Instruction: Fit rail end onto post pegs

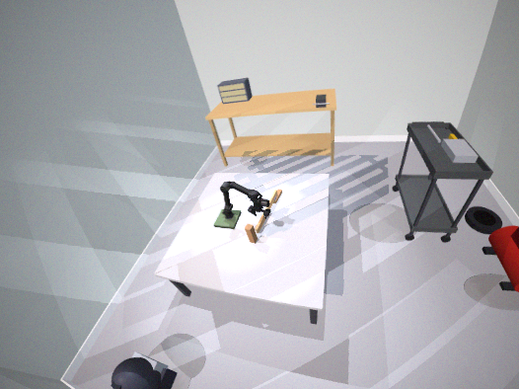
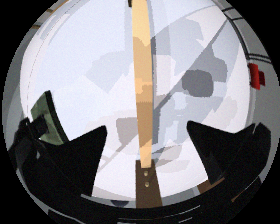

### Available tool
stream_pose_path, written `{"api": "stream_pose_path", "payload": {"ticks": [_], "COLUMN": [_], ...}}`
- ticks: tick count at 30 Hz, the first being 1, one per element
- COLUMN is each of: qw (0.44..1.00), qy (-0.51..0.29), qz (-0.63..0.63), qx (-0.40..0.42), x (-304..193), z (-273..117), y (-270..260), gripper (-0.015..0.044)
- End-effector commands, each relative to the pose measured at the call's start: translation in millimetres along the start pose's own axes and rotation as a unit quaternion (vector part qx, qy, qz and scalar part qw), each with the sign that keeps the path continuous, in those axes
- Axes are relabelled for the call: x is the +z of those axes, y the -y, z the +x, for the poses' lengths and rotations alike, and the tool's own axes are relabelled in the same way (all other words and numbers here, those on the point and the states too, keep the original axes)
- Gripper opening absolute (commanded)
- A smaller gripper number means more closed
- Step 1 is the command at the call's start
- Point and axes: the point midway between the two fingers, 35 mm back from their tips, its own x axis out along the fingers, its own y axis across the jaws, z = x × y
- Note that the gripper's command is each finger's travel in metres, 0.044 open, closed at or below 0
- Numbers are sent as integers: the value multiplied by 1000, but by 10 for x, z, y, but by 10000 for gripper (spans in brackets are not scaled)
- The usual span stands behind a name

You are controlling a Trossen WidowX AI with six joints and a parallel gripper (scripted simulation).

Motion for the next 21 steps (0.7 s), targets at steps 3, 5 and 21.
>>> {"api": "stream_pose_path", "payload": {"ticks": [3, 5, 21], "qw": [1000, 1000, 1000], "qy": [-4, -4, -3], "qz": [-1, -1, -2], "qx": [8, 7, 7], "x": [-14, -13, -12], "z": [125, 158, 415], "y": [-6, -4, -3], "gripper": [440, 440, 440]}}
